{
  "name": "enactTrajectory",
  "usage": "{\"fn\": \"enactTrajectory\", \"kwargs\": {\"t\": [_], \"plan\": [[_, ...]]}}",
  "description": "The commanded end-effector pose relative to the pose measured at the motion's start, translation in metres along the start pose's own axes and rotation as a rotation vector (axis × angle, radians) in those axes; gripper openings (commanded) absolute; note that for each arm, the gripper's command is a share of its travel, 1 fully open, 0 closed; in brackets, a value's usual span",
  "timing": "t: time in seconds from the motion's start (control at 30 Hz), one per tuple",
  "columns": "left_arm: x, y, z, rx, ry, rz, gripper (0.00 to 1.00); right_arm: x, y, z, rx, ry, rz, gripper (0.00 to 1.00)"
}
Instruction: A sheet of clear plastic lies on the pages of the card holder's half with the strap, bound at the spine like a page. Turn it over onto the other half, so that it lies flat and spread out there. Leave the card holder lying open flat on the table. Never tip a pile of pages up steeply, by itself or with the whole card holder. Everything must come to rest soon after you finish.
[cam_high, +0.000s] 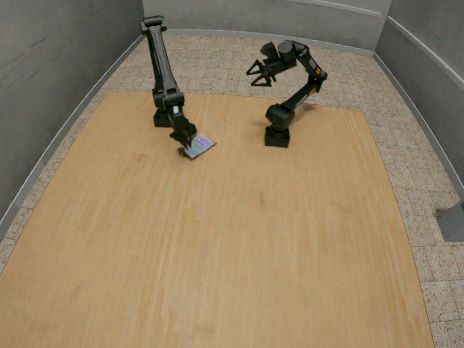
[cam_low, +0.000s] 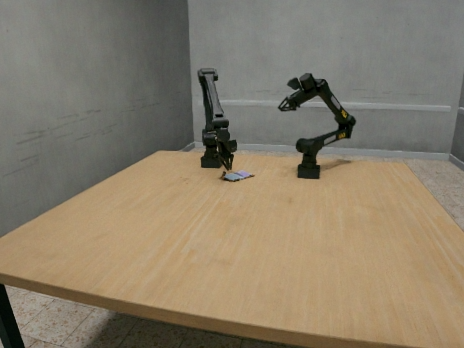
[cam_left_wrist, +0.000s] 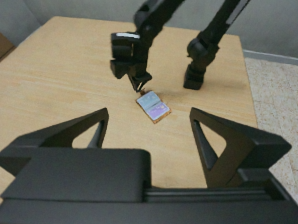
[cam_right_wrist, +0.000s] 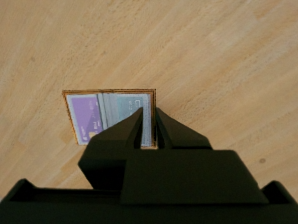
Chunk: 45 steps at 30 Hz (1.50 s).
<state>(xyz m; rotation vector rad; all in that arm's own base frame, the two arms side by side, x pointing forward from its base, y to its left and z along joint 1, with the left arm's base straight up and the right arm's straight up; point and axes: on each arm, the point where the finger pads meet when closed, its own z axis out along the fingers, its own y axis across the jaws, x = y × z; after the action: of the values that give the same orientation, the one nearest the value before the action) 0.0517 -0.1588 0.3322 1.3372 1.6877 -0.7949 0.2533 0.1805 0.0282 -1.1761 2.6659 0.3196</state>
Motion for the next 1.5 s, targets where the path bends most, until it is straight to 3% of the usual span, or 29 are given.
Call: {"fn": "enactTrajectory", "kwargs": {"t": [0.0, 0.27, 0.6, 1.47], "plan": [[-0.008, -0.003, -0.002, -0.005, -0.023, 0.009, 1.00, -0.024, -0.015, 0.000, -0.047, 0.047, -0.084, 0.16], [0.000, -0.005, 0.002, 0.004, 0.002, 0.024, 1.00, -0.009, -0.017, 0.020, -0.255, 0.198, -0.034, 0.16], [0.001, -0.007, 0.002, 0.008, 0.005, 0.035, 1.00, -0.005, -0.018, 0.031, -0.409, 0.266, 0.029, 0.16], [-0.004, -0.011, 0.003, 0.015, -0.023, 0.027, 1.00, 0.007, 0.001, 0.054, -0.409, 0.278, 0.040, 0.13]]}}
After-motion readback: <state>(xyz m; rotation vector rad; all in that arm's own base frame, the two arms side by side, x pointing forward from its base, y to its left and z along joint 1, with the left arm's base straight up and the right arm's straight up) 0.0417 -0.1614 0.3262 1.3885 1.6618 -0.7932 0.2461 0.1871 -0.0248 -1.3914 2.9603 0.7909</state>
